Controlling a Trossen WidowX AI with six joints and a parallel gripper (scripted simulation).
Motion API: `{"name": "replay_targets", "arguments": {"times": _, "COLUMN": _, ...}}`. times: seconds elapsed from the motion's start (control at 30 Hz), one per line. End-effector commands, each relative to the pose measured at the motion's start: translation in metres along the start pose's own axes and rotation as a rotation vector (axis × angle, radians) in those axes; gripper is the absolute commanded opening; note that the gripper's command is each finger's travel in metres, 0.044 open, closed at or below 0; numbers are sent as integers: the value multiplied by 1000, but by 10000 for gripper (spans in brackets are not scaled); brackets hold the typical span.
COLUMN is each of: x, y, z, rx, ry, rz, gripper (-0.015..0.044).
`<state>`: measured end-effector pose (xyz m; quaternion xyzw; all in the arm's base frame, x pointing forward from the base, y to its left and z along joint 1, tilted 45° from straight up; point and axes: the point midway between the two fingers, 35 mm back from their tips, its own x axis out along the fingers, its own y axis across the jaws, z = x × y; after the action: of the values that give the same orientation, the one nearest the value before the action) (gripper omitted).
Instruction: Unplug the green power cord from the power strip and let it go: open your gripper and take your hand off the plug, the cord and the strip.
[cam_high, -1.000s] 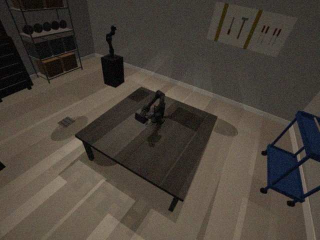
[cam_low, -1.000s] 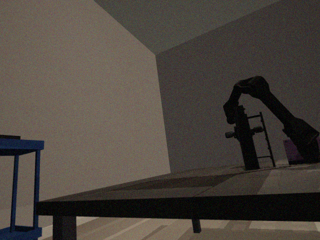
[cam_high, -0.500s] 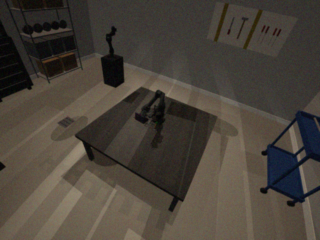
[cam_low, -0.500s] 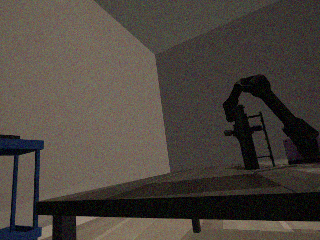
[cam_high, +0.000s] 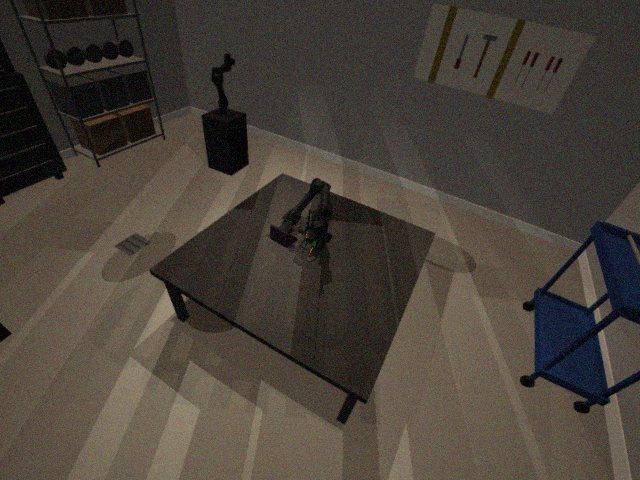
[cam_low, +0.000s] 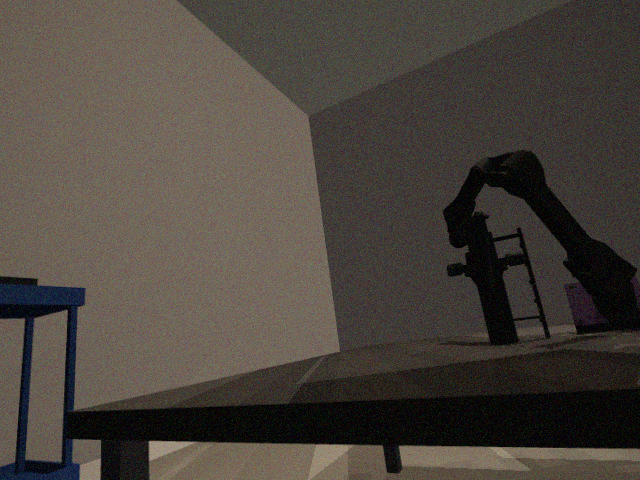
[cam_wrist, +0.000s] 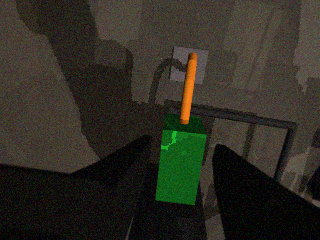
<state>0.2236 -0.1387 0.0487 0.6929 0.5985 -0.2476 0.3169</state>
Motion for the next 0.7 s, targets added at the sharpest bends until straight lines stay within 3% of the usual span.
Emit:
{"name": "replay_targets", "arguments": {"times": 0.0, "x": 2, "y": -3, "z": -10, "rx": 10, "ry": 9, "rz": -2, "gripper": 160}}
{"name": "replay_targets", "arguments": {"times": 0.67, "x": 14, "y": -3, "z": -12, "rx": 10, "ry": 10, "rz": -2, "gripper": 160}}
